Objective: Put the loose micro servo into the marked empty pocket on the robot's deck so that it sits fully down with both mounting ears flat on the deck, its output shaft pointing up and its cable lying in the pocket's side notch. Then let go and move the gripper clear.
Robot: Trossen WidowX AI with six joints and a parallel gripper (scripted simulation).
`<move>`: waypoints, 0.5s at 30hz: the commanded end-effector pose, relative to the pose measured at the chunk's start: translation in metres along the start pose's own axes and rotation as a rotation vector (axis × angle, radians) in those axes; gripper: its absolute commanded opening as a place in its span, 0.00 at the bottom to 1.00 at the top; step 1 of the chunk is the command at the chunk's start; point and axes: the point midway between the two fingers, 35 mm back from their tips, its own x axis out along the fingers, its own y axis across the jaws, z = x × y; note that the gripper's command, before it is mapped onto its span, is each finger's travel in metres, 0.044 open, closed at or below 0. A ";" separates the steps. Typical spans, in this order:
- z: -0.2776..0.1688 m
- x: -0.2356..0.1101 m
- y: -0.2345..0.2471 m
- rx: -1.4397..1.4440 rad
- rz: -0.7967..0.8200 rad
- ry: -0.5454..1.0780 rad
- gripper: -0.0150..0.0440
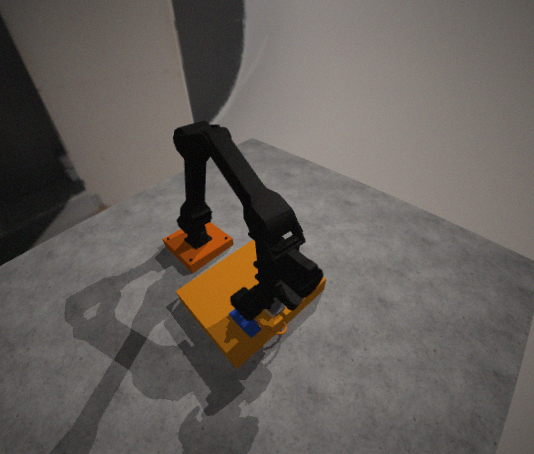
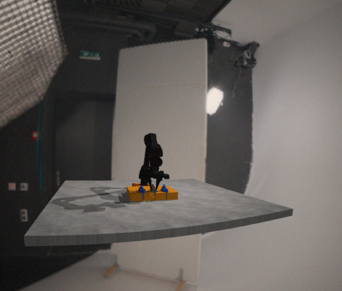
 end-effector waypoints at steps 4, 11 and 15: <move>0.000 0.007 0.000 0.002 -0.001 0.000 0.25; 0.000 0.004 0.000 0.002 -0.001 0.000 0.52; 0.000 0.002 0.000 0.002 -0.001 0.000 0.57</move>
